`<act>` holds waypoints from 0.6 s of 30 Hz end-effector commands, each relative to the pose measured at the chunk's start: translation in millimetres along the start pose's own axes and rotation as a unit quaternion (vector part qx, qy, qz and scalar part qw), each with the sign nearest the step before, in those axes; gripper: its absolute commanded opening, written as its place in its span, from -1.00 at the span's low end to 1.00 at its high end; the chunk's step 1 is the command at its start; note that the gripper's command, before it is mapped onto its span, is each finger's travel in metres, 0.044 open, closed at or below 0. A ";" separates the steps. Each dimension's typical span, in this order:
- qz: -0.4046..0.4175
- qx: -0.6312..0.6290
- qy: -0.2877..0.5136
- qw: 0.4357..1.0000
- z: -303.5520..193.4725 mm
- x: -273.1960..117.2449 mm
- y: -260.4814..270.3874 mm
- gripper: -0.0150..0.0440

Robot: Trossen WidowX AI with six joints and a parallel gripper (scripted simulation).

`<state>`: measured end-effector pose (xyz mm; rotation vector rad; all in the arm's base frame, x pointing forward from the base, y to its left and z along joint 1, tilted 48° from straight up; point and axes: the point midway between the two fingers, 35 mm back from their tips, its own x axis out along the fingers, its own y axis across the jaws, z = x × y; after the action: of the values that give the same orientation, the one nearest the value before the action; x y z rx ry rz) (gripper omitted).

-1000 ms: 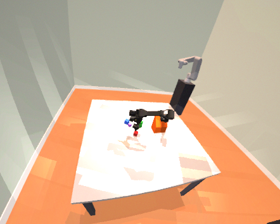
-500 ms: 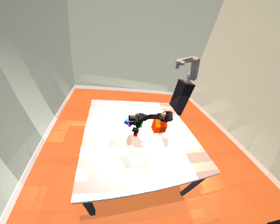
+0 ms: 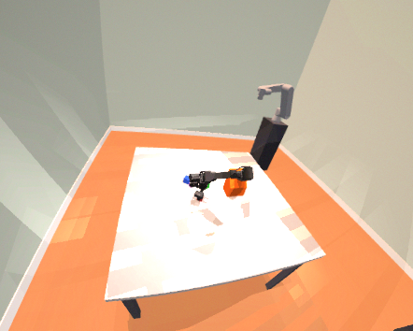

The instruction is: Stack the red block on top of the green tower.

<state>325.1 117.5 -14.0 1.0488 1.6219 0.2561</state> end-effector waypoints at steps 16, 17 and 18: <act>0.001 0.004 0.006 1.000 -3.5 21.4 -1.3 1.00; 0.001 0.004 0.006 1.000 -3.5 21.4 -1.3 1.00; 0.001 0.004 0.006 1.000 -3.5 21.4 -1.3 1.00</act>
<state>322.3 132.8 -28.0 1.0517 1.6309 0.2567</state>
